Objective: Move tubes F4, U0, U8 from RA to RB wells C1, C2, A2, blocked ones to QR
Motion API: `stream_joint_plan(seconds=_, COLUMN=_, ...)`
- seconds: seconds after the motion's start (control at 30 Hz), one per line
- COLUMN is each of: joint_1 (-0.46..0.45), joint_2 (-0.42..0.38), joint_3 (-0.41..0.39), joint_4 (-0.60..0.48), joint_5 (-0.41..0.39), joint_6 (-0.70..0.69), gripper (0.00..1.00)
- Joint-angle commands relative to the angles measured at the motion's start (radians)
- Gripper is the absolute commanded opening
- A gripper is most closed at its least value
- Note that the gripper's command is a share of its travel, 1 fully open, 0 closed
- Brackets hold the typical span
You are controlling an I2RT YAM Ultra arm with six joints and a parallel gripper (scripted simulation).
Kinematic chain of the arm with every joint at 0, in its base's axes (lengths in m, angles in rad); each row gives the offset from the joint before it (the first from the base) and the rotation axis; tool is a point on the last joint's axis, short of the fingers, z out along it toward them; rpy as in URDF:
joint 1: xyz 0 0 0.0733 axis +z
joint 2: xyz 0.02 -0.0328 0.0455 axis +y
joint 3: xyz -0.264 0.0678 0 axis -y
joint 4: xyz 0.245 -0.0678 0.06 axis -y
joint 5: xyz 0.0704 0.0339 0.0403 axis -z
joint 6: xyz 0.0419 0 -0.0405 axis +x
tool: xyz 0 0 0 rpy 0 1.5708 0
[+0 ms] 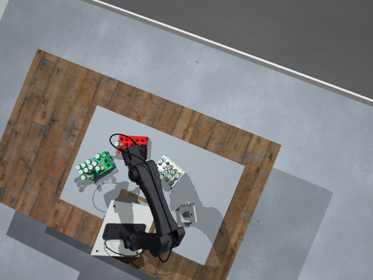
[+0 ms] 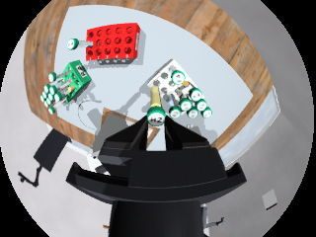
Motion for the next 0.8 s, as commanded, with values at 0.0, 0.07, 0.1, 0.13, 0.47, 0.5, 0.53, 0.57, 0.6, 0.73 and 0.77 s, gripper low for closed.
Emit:
stream_joint_plan(seconds=0.0, joint_1=0.019, joint_2=0.017, joint_3=0.051, joint_4=-0.02, joint_5=0.019, joint_6=-0.024, gripper=0.0)
stream_joint_plan(seconds=0.07, joint_1=-0.007, joint_2=0.023, joint_3=0.064, joint_4=-0.024, joint_5=0.022, joint_6=-0.031, gripper=0.0)
stream_joint_plan(seconds=0.1, joint_1=-0.01, joint_2=0.026, joint_3=0.071, joint_4=-0.025, joint_5=0.024, joint_6=-0.035, gripper=0.0)
stream_joint_plan(seconds=0.13, joint_1=-0.014, joint_2=0.029, joint_3=0.078, joint_4=-0.026, joint_5=0.025, joint_6=-0.038, gripper=0.0)
stream_joint_plan(seconds=0.47, joint_1=-0.038, joint_2=0.056, joint_3=0.135, joint_4=-0.039, joint_5=0.036, joint_6=-0.067, gripper=0.0)
stream_joint_plan(seconds=0.5, joint_1=-0.028, joint_2=0.041, joint_3=0.119, joint_4=-0.029, joint_5=0.027, joint_6=-0.059, gripper=0.0)
stream_joint_plan(seconds=0.53, joint_1=-0.028, joint_2=0.041, joint_3=0.119, joint_4=-0.029, joint_5=0.027, joint_6=-0.059, gripper=0.0)
stream_joint_plan(seconds=0.57, joint_1=-0.028, joint_2=0.041, joint_3=0.119, joint_4=-0.029, joint_5=0.027, joint_6=-0.059, gripper=0.0)
stream_joint_plan(seconds=0.6, joint_1=-0.028, joint_2=0.041, joint_3=0.119, joint_4=-0.029, joint_5=0.027, joint_6=-0.059, gripper=0.0)
stream_joint_plan(seconds=0.73, joint_1=-0.028, joint_2=0.041, joint_3=0.119, joint_4=-0.029, joint_5=0.027, joint_6=-0.059, gripper=0.0)
stream_joint_plan(seconds=0.77, joint_1=-0.028, joint_2=0.041, joint_3=0.119, joint_4=-0.029, joint_5=0.027, joint_6=-0.059, gripper=0.0)
